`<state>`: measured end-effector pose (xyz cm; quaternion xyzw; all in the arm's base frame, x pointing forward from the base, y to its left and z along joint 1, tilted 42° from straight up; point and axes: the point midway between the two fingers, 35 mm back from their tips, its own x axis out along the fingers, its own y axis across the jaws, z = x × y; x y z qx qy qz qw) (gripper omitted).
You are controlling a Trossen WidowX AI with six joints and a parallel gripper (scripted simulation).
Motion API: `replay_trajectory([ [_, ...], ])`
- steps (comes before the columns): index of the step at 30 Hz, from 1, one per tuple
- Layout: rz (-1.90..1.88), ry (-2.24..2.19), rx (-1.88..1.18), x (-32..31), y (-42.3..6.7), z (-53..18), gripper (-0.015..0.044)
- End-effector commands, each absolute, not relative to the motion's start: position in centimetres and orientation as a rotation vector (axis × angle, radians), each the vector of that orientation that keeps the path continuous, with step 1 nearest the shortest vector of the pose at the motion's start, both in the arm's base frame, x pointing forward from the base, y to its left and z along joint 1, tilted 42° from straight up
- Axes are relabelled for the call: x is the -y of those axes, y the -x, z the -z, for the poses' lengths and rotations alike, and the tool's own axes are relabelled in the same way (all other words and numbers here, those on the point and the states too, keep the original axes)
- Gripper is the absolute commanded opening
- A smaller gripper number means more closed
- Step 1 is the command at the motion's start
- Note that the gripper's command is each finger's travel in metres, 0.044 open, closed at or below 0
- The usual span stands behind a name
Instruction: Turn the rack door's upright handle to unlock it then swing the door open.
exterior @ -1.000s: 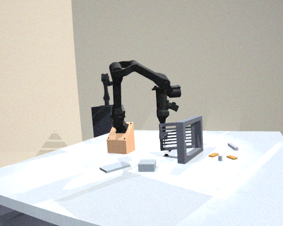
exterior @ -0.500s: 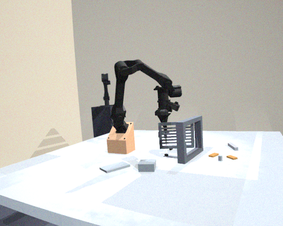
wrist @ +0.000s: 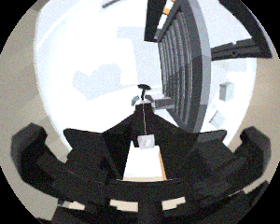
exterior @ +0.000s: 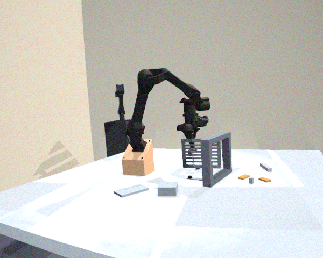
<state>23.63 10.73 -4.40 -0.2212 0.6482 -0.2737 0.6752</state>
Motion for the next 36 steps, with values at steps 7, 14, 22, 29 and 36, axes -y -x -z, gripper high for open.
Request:
replay_trajectory([
  [7, 0.729, 0.364, -1.395, -12.4, -24.5, 5.8, 0.0021],
  [14, 0.787, 0.295, -1.358, -13.4, -25.0, 6.7, 0.0021],
  [22, 0.787, 0.295, -1.358, -13.4, -25.0, 6.7, 0.0021],
  [29, 0.787, 0.295, -1.358, -13.4, -25.0, 6.7, 0.0126],
  [36, 0.787, 0.295, -1.358, -13.4, -25.0, 6.7, 0.0294],
])
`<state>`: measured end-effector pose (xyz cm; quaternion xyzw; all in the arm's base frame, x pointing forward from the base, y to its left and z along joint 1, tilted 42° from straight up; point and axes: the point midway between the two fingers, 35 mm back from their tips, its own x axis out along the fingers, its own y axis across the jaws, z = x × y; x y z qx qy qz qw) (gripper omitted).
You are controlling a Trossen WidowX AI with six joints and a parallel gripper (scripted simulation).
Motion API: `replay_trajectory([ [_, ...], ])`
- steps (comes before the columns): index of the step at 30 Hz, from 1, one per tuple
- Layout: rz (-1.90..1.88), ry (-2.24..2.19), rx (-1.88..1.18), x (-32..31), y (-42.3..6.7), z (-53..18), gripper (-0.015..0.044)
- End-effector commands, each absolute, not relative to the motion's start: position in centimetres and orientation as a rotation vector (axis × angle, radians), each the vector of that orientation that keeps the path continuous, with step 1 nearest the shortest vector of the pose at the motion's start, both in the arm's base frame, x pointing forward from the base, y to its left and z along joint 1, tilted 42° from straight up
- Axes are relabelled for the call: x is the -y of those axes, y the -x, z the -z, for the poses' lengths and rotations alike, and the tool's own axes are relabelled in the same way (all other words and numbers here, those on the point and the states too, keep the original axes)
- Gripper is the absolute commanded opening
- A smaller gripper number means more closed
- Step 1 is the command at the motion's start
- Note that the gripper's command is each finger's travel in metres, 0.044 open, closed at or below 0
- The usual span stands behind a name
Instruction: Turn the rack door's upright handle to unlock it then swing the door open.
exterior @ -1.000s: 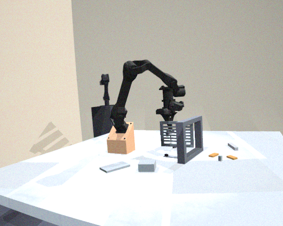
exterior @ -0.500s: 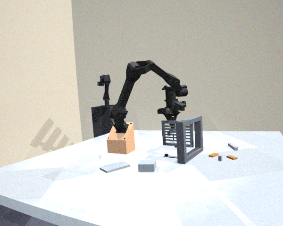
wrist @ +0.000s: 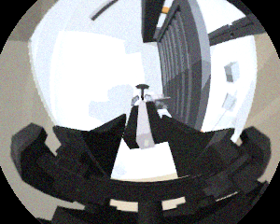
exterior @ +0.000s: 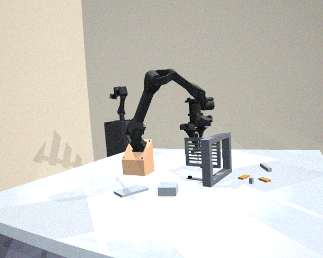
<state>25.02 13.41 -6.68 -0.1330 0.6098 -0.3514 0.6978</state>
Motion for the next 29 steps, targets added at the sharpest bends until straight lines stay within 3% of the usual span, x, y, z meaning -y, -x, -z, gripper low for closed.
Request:
replay_trajectory([
  [1, 0.787, 0.295, -1.358, -13.4, -25.0, 6.6, 0.0294],
  [29, 0.785, 0.293, -1.359, -16.4, -25.2, 3.5, 0.0294],
])
